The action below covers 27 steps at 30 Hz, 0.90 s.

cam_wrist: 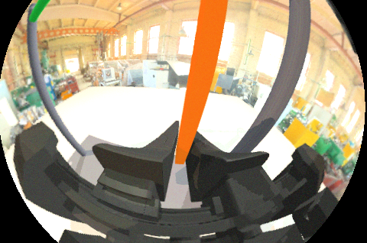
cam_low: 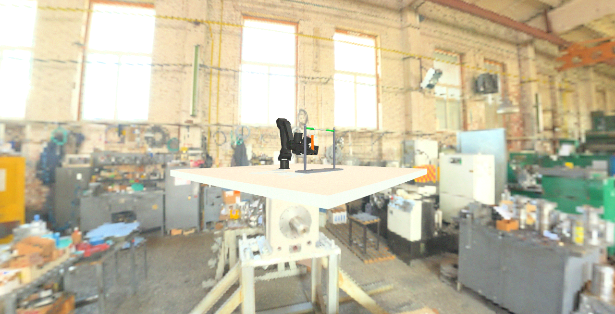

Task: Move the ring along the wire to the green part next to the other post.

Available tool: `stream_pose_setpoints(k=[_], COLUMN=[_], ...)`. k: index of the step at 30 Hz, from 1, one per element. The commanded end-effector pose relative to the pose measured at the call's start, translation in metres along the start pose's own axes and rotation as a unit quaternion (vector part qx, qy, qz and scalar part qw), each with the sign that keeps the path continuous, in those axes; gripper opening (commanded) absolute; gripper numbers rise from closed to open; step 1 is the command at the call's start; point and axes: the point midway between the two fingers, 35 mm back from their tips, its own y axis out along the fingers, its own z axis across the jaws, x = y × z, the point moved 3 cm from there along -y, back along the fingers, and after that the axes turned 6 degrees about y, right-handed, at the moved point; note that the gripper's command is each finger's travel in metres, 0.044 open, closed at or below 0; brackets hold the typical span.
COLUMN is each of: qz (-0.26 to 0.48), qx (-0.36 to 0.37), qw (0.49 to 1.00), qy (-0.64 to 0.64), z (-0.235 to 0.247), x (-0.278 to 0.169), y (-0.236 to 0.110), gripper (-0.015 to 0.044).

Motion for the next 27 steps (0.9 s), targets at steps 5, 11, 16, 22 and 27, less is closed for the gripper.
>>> stream_pose_setpoints(k=[5, 11, 16, 22, 27], qz=[0.000, 0.000, 0.000, 0.000, 0.000], qx=[0.000, 0.000, -0.001, -0.002, -0.002], qw=[1.000, 1.000, 1.000, 1.000, 1.000], qy=[0.000, 0.000, -0.001, -0.001, -0.001], z=[0.000, 0.000, 0.001, 0.002, 0.002], x=[0.000, 0.001, 0.008, 0.015, 0.015], y=[0.000, 0.000, -0.001, -0.003, -0.003], gripper=[-0.0150, -0.0150, -0.0150, -0.0150, -0.0150])
